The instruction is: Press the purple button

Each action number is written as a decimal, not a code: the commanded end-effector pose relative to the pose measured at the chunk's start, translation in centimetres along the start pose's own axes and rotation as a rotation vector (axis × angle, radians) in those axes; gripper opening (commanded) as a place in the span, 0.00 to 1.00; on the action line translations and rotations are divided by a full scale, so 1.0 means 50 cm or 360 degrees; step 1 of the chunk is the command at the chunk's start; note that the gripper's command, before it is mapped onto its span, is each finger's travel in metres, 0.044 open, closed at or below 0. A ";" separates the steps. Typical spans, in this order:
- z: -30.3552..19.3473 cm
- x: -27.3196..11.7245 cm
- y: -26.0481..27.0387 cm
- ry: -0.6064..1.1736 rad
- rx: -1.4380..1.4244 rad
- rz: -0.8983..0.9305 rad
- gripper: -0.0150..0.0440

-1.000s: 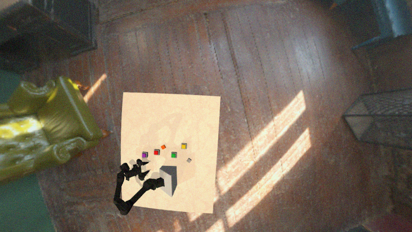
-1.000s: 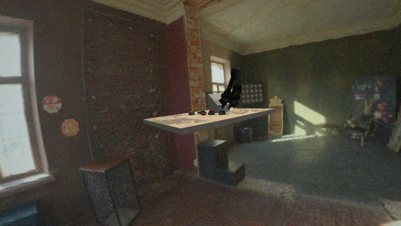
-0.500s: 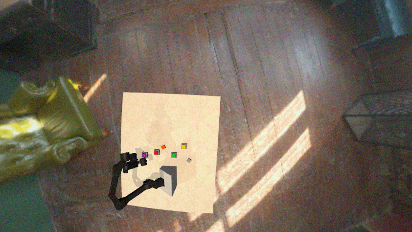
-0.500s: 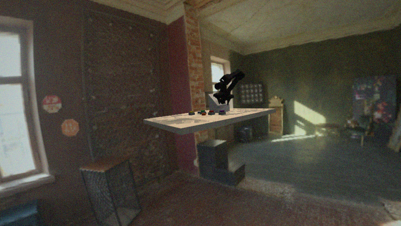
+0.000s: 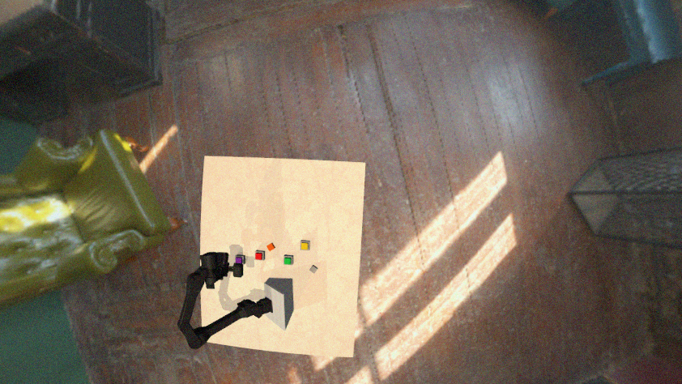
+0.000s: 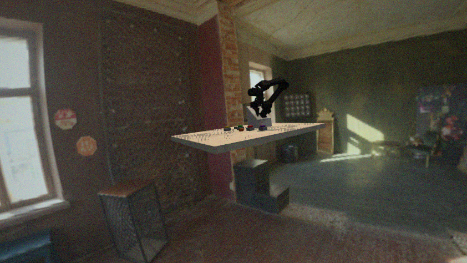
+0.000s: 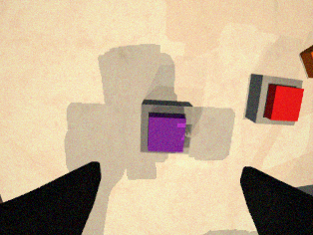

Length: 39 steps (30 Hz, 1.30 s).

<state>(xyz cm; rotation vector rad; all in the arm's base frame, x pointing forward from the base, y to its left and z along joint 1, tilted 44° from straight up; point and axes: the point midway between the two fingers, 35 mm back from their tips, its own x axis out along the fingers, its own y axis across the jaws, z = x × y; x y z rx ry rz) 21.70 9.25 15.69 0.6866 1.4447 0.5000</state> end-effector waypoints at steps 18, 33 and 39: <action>-0.013 0.090 0.002 0.0028 0.0017 0.0019 0.29; -0.013 0.133 0.003 0.0028 0.0017 0.0018 0.29; -0.014 0.152 0.003 0.0028 0.0017 0.0020 0.29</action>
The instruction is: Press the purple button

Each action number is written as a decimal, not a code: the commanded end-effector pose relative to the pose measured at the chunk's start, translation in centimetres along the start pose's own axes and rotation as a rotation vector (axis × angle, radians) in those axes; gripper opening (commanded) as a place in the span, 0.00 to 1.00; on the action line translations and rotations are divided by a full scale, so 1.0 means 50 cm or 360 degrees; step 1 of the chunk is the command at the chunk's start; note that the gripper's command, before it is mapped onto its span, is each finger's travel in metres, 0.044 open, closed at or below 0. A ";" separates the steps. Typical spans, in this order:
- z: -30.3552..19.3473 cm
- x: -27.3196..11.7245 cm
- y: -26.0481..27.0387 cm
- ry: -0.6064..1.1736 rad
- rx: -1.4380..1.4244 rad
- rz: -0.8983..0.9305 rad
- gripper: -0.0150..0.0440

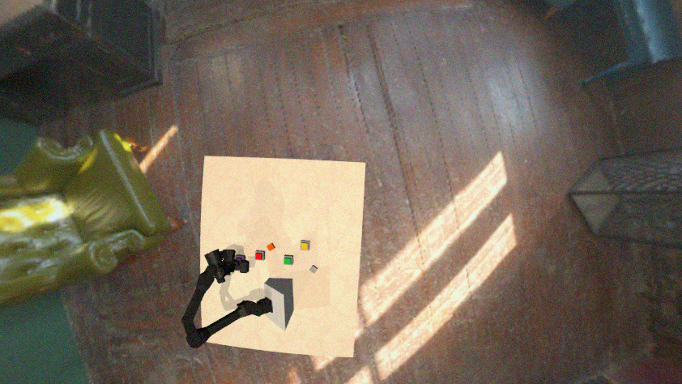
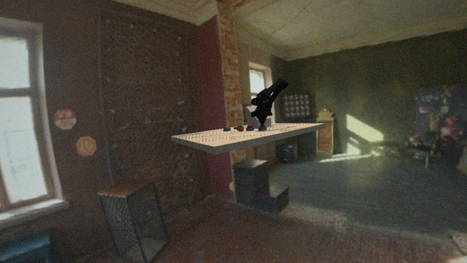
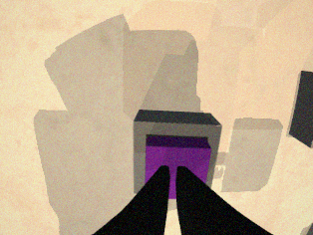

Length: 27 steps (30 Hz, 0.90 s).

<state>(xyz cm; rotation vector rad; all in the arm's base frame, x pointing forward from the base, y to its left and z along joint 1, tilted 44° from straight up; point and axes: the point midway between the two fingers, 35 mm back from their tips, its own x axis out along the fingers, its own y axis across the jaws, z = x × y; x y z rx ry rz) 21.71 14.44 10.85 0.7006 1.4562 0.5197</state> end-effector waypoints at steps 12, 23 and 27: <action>-0.002 0.015 -0.004 0.0001 0.0013 -0.0009 0.29; -0.001 -0.018 -0.004 0.0001 0.0008 -0.0008 0.29; -0.002 -0.051 -0.004 0.0001 0.0013 -0.0012 0.29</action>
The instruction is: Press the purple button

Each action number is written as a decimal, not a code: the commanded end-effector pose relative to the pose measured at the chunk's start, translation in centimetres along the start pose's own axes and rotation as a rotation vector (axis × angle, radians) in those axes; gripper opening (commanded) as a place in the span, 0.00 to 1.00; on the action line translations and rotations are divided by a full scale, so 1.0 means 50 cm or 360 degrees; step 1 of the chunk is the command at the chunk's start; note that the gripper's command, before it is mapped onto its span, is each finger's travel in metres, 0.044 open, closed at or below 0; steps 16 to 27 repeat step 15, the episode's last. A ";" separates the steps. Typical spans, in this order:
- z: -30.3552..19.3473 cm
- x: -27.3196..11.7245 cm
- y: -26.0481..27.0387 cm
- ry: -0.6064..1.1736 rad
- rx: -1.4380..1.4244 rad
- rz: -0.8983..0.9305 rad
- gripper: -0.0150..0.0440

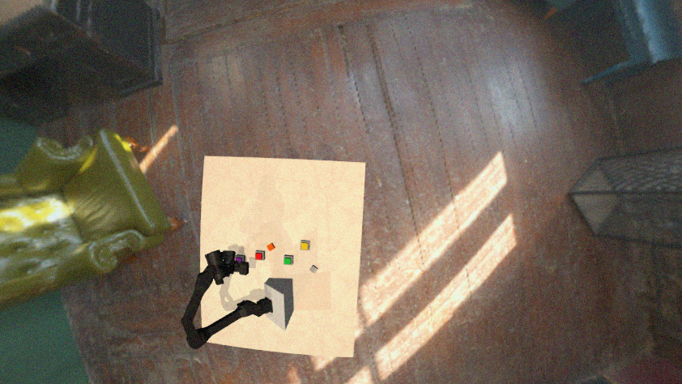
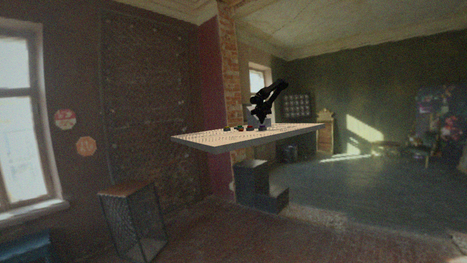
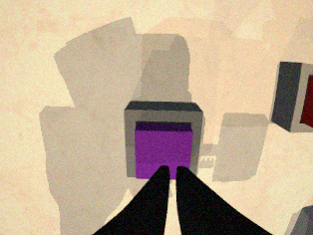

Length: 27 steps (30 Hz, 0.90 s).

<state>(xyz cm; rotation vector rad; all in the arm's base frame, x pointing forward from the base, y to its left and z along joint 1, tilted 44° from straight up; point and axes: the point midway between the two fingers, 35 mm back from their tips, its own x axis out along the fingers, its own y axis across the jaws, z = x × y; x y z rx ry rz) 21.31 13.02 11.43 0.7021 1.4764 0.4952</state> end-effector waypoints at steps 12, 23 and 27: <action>0.099 -0.147 0.012 -0.0015 -0.0022 0.0012 0.73; 0.099 -0.147 0.012 -0.0015 -0.0022 0.0012 0.82; 0.099 -0.147 0.012 -0.0015 -0.0022 0.0012 0.82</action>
